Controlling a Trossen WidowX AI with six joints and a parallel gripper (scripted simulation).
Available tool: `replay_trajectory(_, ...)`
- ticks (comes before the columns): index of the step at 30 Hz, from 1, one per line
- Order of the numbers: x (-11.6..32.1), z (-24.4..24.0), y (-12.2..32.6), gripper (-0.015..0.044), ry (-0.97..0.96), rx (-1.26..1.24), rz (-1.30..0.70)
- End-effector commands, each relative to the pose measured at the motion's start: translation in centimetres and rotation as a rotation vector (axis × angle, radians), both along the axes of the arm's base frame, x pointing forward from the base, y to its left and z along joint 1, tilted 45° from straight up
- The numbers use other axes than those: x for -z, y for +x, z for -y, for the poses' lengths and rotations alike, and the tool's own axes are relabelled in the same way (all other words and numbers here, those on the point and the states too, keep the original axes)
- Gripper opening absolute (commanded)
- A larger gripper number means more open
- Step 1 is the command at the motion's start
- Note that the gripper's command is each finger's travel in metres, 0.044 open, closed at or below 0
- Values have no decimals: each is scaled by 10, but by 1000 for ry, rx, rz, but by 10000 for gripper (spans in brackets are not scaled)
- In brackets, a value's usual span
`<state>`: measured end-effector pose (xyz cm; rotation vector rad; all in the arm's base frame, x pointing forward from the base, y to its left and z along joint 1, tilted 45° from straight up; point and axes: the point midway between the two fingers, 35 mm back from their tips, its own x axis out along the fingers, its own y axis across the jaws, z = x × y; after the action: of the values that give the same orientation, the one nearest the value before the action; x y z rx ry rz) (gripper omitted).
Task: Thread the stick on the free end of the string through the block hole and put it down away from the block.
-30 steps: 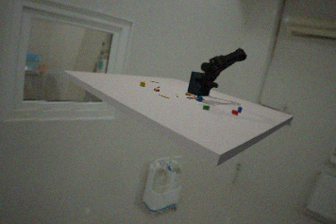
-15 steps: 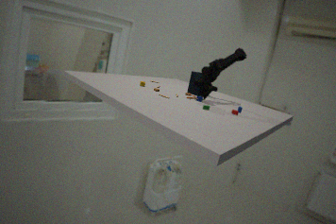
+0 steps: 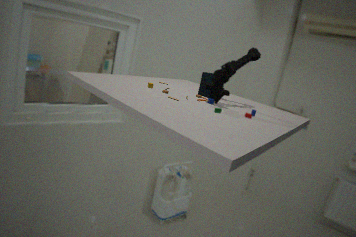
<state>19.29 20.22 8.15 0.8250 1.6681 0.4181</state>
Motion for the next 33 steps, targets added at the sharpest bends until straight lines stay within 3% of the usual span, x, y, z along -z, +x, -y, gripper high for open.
replay_trajectory(1, 2, 1, -1, 124, -7, 4, -4)
replay_trajectory(3, 2, 1, -1, 124, -7, 4, -4)
replay_trajectory(8, 0, 0, 0, 0, -1, 0, -1)
replay_trajectory(33, -3, -2, -15, 0, 7, 8, -8)
